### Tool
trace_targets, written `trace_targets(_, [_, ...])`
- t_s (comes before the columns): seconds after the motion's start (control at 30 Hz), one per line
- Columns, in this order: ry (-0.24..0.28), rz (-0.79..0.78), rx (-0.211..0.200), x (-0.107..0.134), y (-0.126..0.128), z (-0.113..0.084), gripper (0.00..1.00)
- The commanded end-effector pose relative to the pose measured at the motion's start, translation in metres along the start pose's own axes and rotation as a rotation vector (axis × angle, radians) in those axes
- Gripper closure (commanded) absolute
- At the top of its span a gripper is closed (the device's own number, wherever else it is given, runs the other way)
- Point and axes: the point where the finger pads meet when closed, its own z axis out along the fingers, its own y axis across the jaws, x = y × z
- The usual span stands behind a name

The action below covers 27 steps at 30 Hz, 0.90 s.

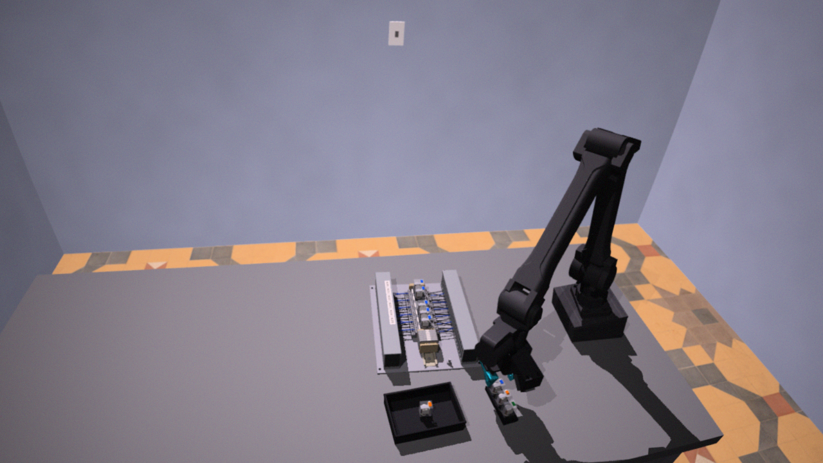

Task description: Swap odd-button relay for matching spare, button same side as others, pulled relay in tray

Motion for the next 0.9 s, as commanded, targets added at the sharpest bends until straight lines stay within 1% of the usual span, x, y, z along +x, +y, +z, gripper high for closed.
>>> trace_targets(0.0, [-0.016, 0.005, 0.022, 0.0, -0.011, -0.01, 0.41])
trace_targets(0.3, [-0.009, 0.003, 0.009, 0.002, -0.006, 0.006, 0.41])
trace_targets(0.5, [-0.013, 0.004, 0.015, 0.0, -0.009, 0.009, 0.41])
trace_targets(0.87, [-0.01, 0.003, 0.01, 0.002, -0.006, 0.025, 0.41])
